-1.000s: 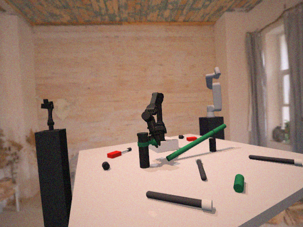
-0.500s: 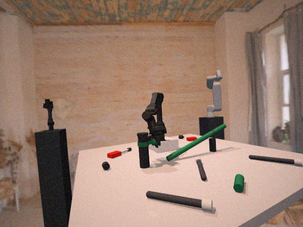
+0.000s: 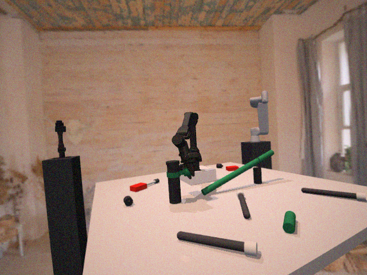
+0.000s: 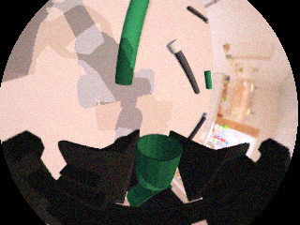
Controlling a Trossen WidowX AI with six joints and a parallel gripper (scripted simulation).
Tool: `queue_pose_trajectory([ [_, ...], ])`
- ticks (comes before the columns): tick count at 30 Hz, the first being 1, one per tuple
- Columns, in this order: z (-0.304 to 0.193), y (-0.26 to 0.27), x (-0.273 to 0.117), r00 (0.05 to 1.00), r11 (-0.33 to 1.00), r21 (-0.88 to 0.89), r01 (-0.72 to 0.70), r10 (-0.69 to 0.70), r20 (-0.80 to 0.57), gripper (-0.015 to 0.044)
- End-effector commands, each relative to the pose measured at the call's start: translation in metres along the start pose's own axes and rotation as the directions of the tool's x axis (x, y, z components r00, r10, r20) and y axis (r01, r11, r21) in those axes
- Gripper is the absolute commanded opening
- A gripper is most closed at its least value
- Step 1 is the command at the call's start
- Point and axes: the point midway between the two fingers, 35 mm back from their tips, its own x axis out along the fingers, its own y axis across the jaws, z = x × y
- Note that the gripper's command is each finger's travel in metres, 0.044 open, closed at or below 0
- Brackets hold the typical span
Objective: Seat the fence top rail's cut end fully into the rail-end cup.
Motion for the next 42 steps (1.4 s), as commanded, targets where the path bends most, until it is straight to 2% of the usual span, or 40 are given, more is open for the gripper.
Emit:
queue_pose_trajectory([
  [1, 0.002, -0.001, -0.001, 1.0, 1.0, 0.0, 0.0, 0.0, 0.0, 0.0289],
  [7, 0.017, -0.01, -0.015, 1.0, 1.0, 0.001, -0.001, 0.001, 0.001, 0.044],
  [14, 0.04, -0.02, -0.034, 1.0, 1.0, 0.003, -0.001, 0.001, 0.003, 0.044],
  [19, 0.039, -0.02, -0.031, 1.0, 1.0, 0.012, -0.002, 0.002, 0.009, 0.044],
  [23, 0.059, -0.031, -0.042, 1.0, 0.964, 0.264, -0.012, 0.011, 0.007, 0.044],
  [28, 0.089, -0.043, -0.062, 1.0, 0.795, 0.607, -0.015, 0.018, 0.002, 0.044],
  [33, 0.119, -0.051, -0.084, 1.0, 0.507, 0.862, -0.006, 0.017, -0.003, 0.044],
  [36, 0.136, -0.052, -0.099, 1.0, 0.304, 0.953, 0.002, 0.013, -0.006, 0.044],
  [42, 0.153, -0.052, -0.116, 1.0, 0.062, 0.998, 0.008, 0.005, -0.009, 0.044],
])
